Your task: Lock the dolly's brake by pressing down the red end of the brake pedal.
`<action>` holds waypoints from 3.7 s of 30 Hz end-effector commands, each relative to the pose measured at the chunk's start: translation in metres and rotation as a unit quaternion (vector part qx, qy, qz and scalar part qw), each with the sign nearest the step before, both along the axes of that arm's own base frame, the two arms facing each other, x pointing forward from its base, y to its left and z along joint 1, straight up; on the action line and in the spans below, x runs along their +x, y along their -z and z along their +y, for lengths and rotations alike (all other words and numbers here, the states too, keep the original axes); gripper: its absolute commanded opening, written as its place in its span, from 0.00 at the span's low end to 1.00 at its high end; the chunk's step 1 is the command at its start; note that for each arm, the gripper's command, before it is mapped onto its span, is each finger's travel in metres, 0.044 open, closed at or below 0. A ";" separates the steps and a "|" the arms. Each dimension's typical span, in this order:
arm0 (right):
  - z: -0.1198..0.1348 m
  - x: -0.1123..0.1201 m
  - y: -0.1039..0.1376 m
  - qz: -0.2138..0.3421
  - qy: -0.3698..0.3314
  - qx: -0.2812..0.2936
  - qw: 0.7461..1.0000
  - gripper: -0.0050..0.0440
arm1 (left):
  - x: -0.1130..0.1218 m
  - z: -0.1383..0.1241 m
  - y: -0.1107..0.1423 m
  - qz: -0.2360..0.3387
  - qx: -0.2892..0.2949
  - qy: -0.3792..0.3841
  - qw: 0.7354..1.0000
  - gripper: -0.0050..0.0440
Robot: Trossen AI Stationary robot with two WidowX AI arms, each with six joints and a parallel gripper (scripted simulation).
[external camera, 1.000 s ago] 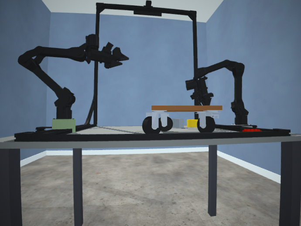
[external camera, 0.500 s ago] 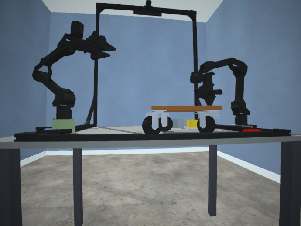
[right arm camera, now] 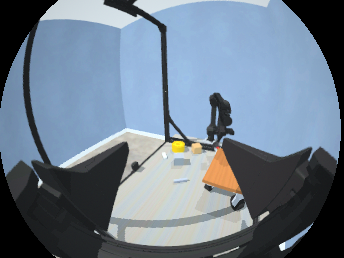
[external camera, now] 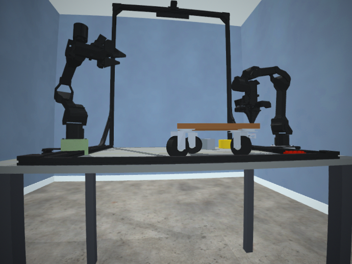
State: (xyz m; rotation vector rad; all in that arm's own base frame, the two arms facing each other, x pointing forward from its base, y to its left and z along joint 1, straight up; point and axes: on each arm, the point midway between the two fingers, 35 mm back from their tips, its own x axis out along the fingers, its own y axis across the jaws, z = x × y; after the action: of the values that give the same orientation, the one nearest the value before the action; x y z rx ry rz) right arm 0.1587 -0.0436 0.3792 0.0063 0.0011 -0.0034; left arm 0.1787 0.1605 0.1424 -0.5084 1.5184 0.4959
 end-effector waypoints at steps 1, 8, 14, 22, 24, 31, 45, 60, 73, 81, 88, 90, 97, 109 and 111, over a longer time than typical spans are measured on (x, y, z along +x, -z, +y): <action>0.004 -0.001 -0.002 -0.001 -0.002 -0.003 1.000 1.00 | -0.002 0.002 -0.001 -0.002 0.005 -0.001 1.000 0.10; 0.004 -0.001 -0.002 -0.001 -0.002 -0.003 1.000 1.00 | -0.002 0.002 -0.001 -0.002 0.005 -0.001 1.000 0.10; 0.004 -0.001 -0.002 -0.001 -0.002 -0.003 1.000 1.00 | -0.002 0.002 -0.001 -0.002 0.005 -0.001 1.000 0.10; 0.004 -0.001 -0.002 -0.001 -0.002 -0.003 1.000 1.00 | -0.002 0.002 0.000 -0.002 0.005 -0.001 1.000 0.10; 0.004 -0.001 -0.002 -0.001 -0.002 -0.003 1.000 1.00 | -0.002 0.002 0.001 -0.002 0.005 -0.001 1.000 0.10; 0.004 -0.001 -0.002 -0.001 -0.002 -0.003 1.000 1.00 | -0.002 0.003 0.011 -0.002 0.005 -0.001 1.000 0.10; 0.004 -0.001 -0.002 -0.001 -0.002 -0.003 1.000 1.00 | -0.002 0.002 0.029 -0.002 0.005 -0.001 1.000 0.10; 0.004 -0.001 -0.002 -0.001 -0.002 -0.003 1.000 1.00 | -0.002 0.003 0.035 -0.002 0.005 -0.001 1.000 0.10; 0.004 -0.001 -0.002 -0.001 -0.002 -0.003 1.000 1.00 | -0.001 0.003 0.044 -0.002 0.005 -0.001 1.000 0.10; 0.004 -0.001 -0.002 -0.001 -0.002 -0.003 1.000 1.00 | -0.001 0.003 0.047 -0.002 0.005 -0.001 1.000 0.10; 0.004 -0.001 -0.002 -0.001 -0.002 -0.003 1.000 1.00 | -0.002 0.003 0.050 -0.002 0.005 -0.001 1.000 0.10; 0.004 -0.001 -0.002 -0.001 -0.002 -0.003 1.000 1.00 | -0.002 0.003 0.050 -0.002 0.005 -0.001 1.000 0.10; 0.004 -0.001 -0.002 -0.001 -0.002 -0.003 1.000 1.00 | -0.002 0.003 0.051 -0.002 0.005 -0.001 1.000 0.10; 0.004 -0.001 -0.002 -0.001 -0.002 -0.003 1.000 1.00 | -0.002 0.003 0.053 -0.002 0.005 -0.001 1.000 0.10; 0.004 -0.001 -0.002 -0.001 -0.002 -0.003 1.000 1.00 | -0.002 0.003 0.053 -0.002 0.005 -0.001 1.000 0.10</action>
State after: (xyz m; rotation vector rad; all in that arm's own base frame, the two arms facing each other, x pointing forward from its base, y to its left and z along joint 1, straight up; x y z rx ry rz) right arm 0.1576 -0.0405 0.3812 -0.0017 -0.0004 -0.0026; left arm 0.1782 0.1638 0.0938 -0.5046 1.4999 0.5073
